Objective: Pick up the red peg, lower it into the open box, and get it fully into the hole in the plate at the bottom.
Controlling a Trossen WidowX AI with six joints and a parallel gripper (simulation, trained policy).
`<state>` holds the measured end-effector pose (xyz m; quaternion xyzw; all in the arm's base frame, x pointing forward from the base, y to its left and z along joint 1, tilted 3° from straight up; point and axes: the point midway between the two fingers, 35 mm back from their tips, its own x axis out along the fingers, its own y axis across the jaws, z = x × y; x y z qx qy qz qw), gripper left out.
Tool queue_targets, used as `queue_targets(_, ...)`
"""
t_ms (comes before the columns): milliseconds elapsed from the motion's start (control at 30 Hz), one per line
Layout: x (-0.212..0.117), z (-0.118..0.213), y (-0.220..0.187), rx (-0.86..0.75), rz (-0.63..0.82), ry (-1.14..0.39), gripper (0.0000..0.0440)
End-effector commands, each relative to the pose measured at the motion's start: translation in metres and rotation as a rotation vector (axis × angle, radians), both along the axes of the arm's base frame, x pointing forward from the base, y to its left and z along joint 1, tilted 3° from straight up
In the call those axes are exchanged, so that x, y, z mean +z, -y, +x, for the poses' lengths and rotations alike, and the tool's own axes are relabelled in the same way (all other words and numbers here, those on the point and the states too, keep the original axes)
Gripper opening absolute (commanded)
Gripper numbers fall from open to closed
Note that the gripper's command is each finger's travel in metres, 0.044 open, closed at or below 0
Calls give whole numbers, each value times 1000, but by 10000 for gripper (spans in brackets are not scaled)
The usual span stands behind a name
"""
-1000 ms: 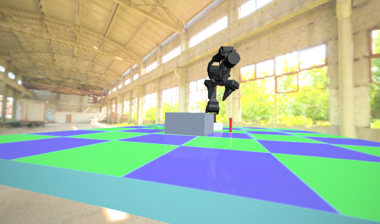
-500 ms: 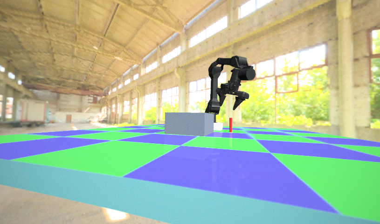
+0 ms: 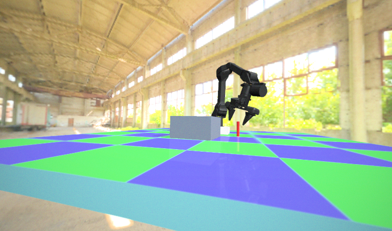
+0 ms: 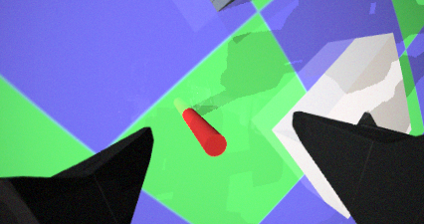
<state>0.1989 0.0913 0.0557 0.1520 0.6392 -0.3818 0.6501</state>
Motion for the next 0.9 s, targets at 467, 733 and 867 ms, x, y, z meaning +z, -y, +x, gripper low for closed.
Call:
queue_targets(467,-62,-12,9,36,-20,15,289)
queue_targets(733,-67,-18,12,19,-27,-25,79)
queue_targets(867,-64,-18,17,24,-50,-40,6)
